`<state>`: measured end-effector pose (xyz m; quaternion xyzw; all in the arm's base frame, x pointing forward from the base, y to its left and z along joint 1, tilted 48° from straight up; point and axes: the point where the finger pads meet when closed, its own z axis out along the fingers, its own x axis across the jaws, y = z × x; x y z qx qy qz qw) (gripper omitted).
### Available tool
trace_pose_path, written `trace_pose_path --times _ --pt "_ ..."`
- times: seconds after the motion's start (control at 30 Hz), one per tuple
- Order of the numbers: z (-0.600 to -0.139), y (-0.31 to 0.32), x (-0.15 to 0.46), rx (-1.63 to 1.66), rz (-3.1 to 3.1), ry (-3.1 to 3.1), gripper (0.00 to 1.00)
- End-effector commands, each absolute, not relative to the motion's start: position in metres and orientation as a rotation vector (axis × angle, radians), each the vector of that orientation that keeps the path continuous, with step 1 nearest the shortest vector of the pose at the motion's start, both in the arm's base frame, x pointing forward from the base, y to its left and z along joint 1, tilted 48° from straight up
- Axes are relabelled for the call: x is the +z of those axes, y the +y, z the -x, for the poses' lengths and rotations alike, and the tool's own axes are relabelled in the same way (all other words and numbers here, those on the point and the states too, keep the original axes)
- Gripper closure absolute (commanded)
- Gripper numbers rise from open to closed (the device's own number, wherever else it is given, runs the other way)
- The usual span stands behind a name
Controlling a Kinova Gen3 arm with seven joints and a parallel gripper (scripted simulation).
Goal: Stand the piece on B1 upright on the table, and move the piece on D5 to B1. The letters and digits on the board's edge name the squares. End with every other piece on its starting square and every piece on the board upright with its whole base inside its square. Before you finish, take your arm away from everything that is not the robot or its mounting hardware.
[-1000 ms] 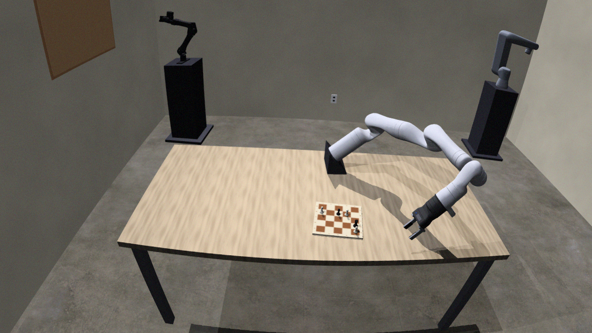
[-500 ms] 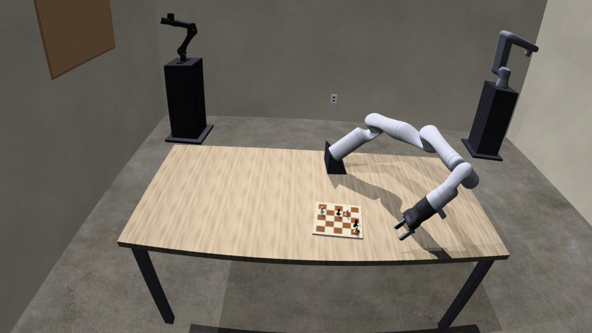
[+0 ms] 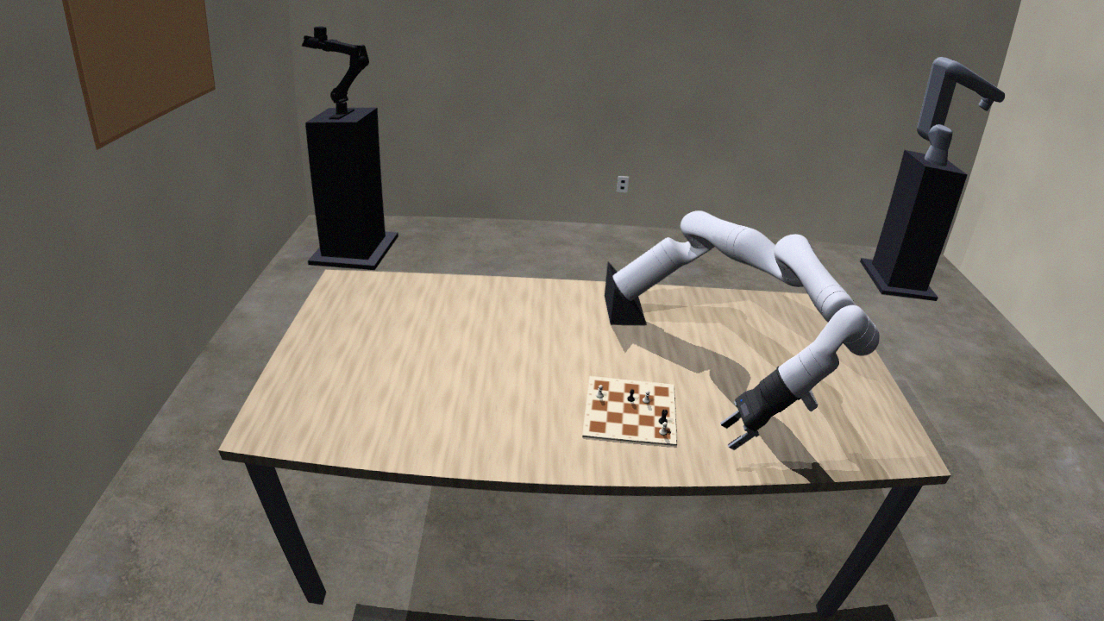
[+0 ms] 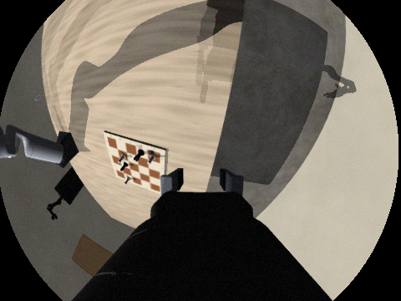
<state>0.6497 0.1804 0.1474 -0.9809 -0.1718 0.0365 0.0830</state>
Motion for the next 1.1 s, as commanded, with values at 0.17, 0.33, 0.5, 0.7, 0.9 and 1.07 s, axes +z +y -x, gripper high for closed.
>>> trace_pose_path --times 0.17,0.33,0.5,0.7,0.9,1.07 --pt "-0.645 0.165 0.124 0.170 2.890 -0.500 0.00" --pt "-0.645 0.165 0.124 0.170 2.890 -0.500 0.00" --pt "-0.638 0.152 0.101 0.227 2.847 -0.489 0.00" --pt "-0.638 0.152 0.101 0.227 2.847 -0.489 0.00" --pt "-0.631 0.139 0.078 0.278 2.801 -0.475 0.00" --pt "-0.631 0.139 0.078 0.278 2.801 -0.475 0.00"
